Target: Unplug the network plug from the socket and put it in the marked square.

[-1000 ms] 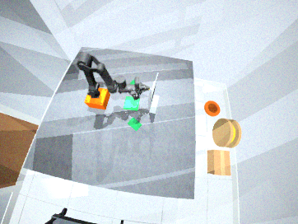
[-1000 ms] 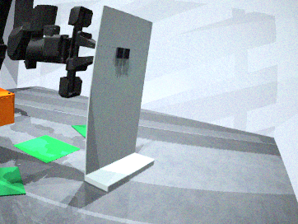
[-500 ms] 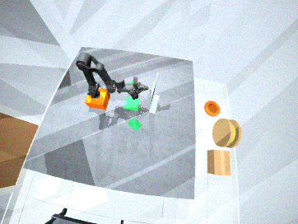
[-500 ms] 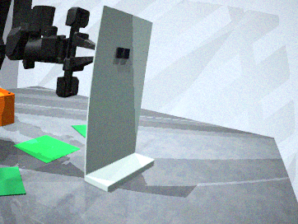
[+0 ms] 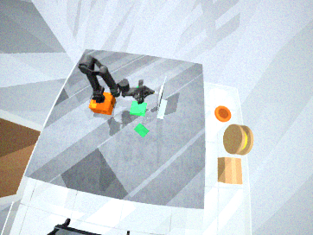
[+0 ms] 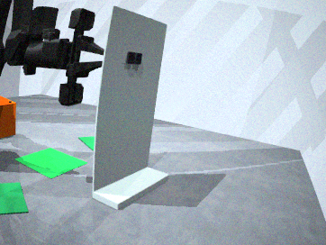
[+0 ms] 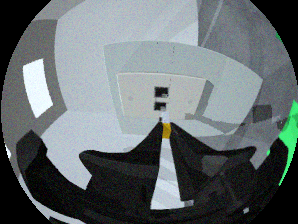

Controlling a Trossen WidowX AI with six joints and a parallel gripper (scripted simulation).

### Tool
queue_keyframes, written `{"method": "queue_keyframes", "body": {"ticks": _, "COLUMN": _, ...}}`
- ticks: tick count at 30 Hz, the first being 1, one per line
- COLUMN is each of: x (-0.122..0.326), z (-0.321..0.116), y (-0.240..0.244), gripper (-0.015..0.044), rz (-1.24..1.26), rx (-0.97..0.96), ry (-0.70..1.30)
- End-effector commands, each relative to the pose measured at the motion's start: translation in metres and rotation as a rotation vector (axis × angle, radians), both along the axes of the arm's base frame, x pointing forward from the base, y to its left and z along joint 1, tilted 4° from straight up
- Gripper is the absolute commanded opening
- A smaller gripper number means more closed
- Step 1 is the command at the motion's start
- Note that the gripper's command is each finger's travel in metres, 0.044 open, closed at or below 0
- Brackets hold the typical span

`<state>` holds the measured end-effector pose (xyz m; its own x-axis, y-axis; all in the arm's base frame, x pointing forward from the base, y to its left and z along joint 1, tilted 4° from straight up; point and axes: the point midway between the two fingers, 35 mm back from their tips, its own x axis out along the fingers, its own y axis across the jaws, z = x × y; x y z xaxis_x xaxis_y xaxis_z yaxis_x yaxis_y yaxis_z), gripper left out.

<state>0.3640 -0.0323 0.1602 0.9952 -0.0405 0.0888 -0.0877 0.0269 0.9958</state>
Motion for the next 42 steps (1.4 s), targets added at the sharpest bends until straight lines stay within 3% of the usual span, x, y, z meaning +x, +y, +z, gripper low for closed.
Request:
{"method": "queue_keyframes", "body": {"ticks": 1, "x": -0.003, "z": 0.0, "y": 0.001, "gripper": 0.0, "rz": -0.003, "rx": 0.003, "ry": -0.003}}
{"method": "queue_keyframes", "body": {"ticks": 42, "x": -0.027, "z": -0.002, "y": 0.011, "gripper": 0.0, "rz": -0.003, "rx": 0.004, "ry": -0.001}}
